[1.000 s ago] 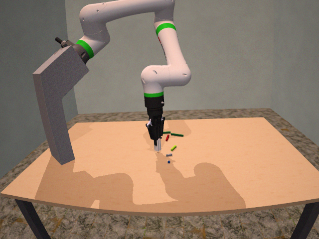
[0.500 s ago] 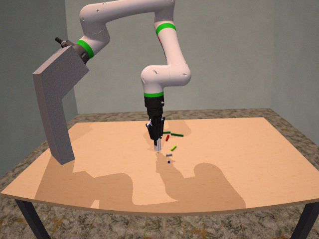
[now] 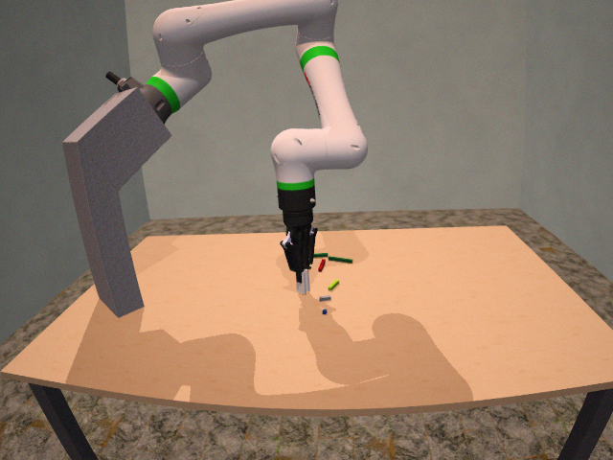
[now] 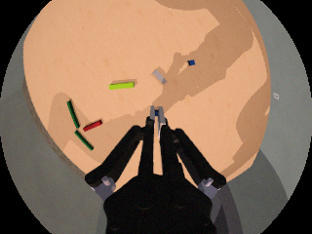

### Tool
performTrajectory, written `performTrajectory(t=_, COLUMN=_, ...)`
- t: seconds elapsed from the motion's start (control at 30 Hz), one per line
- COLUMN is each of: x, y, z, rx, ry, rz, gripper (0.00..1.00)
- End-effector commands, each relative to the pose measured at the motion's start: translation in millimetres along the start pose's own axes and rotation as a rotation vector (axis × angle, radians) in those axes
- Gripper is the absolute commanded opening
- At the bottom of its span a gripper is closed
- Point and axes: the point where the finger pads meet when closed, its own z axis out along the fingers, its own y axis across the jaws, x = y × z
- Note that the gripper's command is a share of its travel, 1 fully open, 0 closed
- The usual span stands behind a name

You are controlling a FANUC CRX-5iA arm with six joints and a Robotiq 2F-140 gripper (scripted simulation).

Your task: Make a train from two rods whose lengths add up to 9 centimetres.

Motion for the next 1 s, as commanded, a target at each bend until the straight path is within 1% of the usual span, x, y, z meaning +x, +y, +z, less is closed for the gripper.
performTrajectory(t=0.0, x=0.2, y=0.2, z=1.8, rx=0.0, ry=0.0, rz=0.0, gripper=0.03)
performTrajectory(t=0.97, x=0.2, y=0.2, z=4.3, rx=0.0, ry=0.0, rz=0.0, gripper=0.03)
